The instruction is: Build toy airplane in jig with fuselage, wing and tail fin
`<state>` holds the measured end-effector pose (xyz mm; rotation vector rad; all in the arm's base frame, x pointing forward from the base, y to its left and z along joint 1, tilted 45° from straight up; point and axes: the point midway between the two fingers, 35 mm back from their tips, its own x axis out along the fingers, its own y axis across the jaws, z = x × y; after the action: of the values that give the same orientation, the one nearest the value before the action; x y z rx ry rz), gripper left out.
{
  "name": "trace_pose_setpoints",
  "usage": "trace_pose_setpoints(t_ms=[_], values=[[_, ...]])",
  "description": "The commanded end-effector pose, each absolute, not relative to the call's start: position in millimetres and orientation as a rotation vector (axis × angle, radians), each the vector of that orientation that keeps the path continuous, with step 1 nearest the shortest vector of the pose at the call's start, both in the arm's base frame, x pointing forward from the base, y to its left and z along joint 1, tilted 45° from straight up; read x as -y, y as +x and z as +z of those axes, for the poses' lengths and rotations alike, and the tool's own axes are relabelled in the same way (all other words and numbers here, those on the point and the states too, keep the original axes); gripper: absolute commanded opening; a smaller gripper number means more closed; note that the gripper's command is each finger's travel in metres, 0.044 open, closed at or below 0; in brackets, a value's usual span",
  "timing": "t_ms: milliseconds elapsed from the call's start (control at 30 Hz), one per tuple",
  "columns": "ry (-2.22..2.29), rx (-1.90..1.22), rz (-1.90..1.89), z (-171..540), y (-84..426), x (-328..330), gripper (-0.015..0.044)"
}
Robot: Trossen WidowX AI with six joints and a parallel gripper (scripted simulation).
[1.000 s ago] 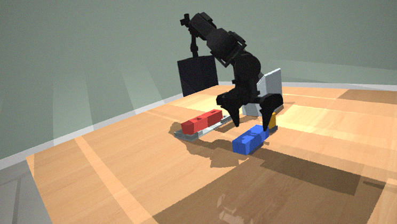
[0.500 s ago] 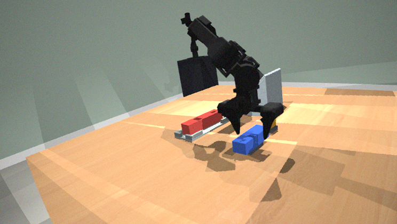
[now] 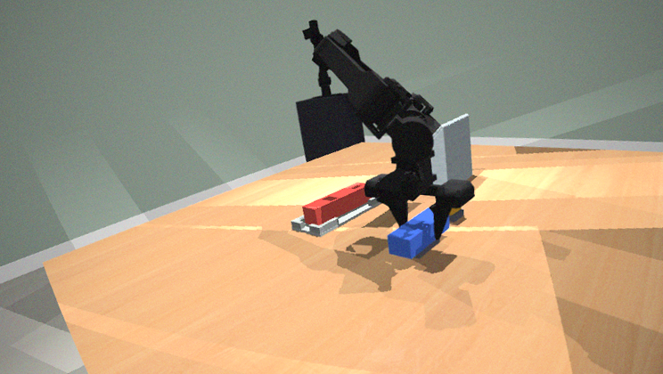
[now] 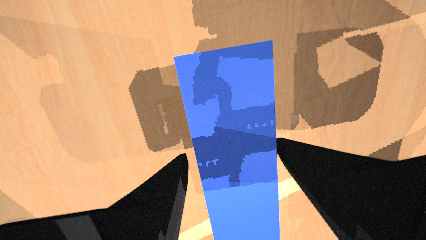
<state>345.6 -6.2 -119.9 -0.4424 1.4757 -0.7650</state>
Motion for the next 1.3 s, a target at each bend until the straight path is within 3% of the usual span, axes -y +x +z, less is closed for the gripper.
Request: trace_pose_setpoints(t_ms=[0,267,467,1267], values=[[-0.449,-1.476,-0.763,-120,345,7,0.0230],[-0.449,-1.476,-0.763,-120,345,7,0.0157],[-0.461,-1.458,-0.740,-113,352,1,0.0000],[-0.452,-1.464,-0.735,-68,360,-47,0.0000]])
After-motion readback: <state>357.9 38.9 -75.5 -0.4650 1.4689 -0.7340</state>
